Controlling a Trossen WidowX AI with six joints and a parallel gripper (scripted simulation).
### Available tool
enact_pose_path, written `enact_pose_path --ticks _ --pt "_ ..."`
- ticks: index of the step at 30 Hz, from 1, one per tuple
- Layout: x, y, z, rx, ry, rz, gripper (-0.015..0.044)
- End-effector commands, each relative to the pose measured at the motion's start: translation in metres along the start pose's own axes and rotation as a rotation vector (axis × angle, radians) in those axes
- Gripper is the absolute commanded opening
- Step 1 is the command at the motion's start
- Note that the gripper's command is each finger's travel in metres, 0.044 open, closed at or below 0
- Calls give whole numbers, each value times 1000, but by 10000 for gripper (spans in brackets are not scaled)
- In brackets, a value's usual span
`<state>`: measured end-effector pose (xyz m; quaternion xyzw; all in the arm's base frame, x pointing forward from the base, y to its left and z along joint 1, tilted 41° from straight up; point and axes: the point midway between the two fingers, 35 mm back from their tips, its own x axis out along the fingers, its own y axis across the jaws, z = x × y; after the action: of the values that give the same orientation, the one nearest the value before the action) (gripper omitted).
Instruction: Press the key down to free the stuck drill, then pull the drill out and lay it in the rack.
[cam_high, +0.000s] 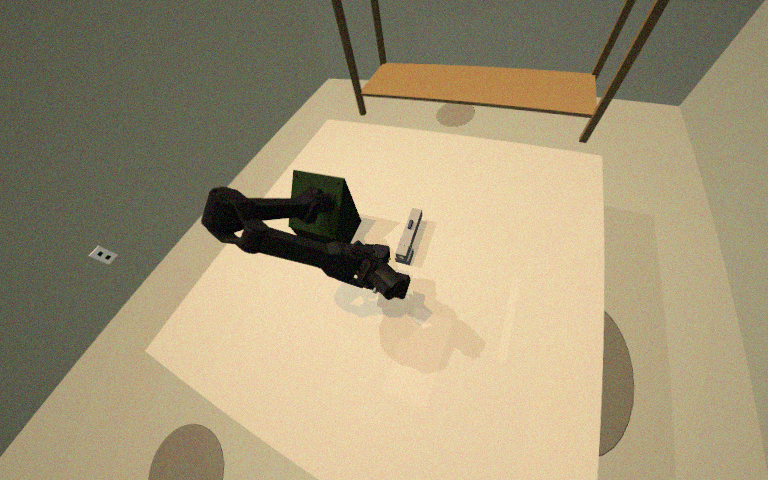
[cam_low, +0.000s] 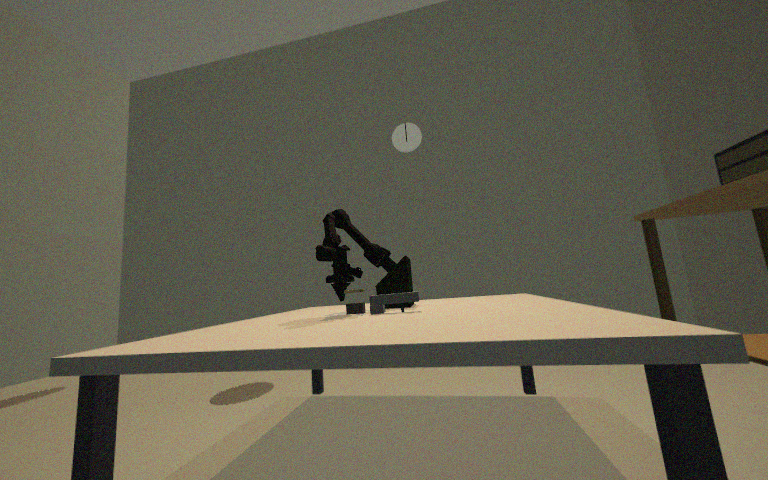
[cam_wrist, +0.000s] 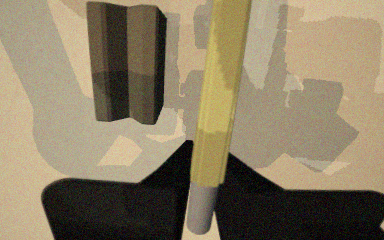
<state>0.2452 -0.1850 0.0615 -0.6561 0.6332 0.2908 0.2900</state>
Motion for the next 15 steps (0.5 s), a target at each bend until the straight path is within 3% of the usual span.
enact_pose_path --ticks 1,15 --pt "0 7 -1 -3 -3 -4 0" --pt "0 36 -7 -4 -2 -3 0"
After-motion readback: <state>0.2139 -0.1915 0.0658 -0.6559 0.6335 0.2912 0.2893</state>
